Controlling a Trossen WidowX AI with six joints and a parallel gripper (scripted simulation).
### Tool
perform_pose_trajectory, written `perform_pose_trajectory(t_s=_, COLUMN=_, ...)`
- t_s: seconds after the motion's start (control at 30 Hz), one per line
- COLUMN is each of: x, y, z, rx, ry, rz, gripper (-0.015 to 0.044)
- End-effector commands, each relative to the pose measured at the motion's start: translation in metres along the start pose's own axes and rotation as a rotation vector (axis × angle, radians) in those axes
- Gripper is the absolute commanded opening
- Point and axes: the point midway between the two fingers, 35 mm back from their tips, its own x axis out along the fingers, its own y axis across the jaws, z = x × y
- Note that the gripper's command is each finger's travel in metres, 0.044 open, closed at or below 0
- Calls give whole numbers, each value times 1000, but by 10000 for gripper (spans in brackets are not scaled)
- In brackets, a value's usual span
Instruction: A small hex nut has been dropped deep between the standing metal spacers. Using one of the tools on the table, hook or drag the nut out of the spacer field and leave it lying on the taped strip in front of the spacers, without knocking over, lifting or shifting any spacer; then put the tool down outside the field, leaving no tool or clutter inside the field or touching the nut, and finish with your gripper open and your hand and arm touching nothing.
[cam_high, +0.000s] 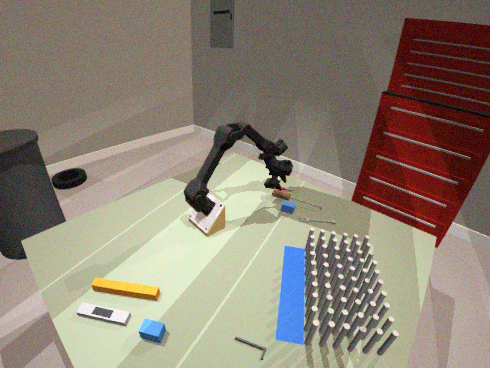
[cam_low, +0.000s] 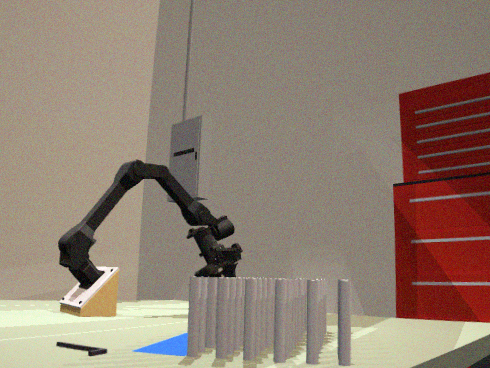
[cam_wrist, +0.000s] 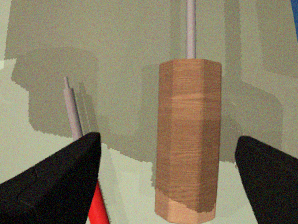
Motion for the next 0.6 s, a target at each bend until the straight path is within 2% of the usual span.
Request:
perform_pose_trajectory(t_s=0.0, x=9, y=-5, z=-5, rx=-7, ry=2, rz=-11, gripper=280)
perform_pose_trajectory(t_s=0.57, x=33, y=-14, z=-16, rx=-6, ry=1, rz=-11, gripper=280)
